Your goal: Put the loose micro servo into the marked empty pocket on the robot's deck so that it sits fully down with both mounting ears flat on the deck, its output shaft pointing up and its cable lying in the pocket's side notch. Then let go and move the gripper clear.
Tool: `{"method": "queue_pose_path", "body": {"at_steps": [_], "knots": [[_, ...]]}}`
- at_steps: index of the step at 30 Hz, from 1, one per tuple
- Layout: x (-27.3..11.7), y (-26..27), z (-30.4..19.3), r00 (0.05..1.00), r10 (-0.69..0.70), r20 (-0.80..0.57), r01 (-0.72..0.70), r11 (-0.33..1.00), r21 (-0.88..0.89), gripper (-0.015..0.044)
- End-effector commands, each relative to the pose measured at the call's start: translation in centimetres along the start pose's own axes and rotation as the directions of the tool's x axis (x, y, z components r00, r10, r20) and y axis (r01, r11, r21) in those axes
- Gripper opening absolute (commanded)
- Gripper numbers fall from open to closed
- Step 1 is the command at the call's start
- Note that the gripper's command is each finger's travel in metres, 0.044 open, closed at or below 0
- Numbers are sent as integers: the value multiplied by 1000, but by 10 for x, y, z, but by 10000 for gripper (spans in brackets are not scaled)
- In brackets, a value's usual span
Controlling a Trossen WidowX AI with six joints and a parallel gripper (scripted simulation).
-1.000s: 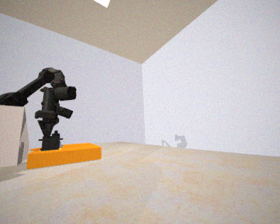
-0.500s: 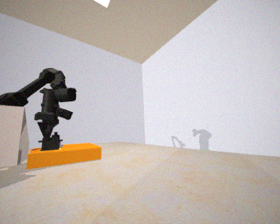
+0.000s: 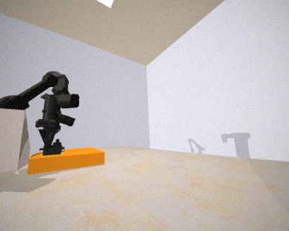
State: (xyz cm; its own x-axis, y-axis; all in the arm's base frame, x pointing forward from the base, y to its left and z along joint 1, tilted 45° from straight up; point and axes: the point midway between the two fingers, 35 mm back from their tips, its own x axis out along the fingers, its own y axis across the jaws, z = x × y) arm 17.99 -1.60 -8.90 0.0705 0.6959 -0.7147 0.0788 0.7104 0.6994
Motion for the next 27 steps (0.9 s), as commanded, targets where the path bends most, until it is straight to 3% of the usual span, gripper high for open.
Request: {"method": "queue_pose_path", "body": {"at_steps": [1, 22, 27], "knots": [[4, 1, 0, 1000, 4, 3, -4, 1000, 6, 0], [23, 1, 0, 1000, 5, 3, -5, 1000, 6, 0], [20, 1, 0, 1000, 4, 3, -4, 1000, 6, 131]]}}
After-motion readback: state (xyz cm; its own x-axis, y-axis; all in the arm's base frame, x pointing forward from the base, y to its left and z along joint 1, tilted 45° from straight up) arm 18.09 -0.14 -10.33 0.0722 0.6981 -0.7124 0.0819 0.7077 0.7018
